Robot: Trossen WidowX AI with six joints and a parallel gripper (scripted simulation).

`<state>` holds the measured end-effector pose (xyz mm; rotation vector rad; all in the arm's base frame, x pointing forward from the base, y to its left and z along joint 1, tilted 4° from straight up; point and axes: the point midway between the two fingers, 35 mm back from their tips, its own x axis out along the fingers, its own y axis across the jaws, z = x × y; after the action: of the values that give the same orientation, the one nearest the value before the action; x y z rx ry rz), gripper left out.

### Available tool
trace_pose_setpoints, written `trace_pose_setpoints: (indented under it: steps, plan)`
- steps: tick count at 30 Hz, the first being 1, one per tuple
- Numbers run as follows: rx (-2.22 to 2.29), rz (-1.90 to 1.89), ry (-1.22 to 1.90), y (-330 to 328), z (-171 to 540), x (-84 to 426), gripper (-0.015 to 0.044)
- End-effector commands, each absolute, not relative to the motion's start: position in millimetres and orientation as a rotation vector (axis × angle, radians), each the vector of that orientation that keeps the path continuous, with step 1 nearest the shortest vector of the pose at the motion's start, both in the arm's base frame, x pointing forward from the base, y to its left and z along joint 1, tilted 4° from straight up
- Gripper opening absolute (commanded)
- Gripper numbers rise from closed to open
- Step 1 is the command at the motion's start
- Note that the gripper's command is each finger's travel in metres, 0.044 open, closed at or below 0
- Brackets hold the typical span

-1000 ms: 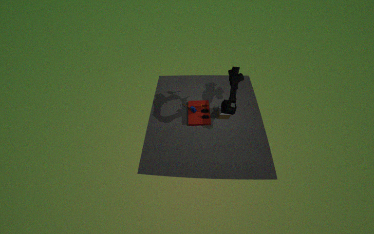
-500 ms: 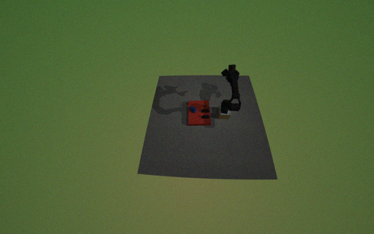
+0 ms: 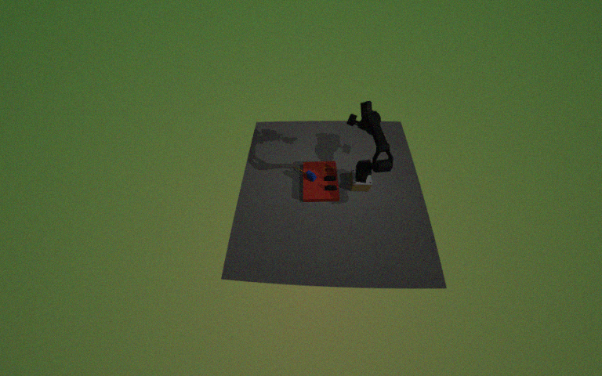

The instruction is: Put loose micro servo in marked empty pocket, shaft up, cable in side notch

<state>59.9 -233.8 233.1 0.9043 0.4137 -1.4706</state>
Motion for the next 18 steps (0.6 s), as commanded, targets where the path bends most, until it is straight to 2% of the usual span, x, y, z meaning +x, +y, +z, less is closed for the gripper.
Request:
trace_pose_setpoints:
  steps: [1,18]
  plan:
    - [0.84,-1.403,0.497,-234,232,72,0.044]
    - [0.502,-1.058,0.851,-229,219,124,0.044]
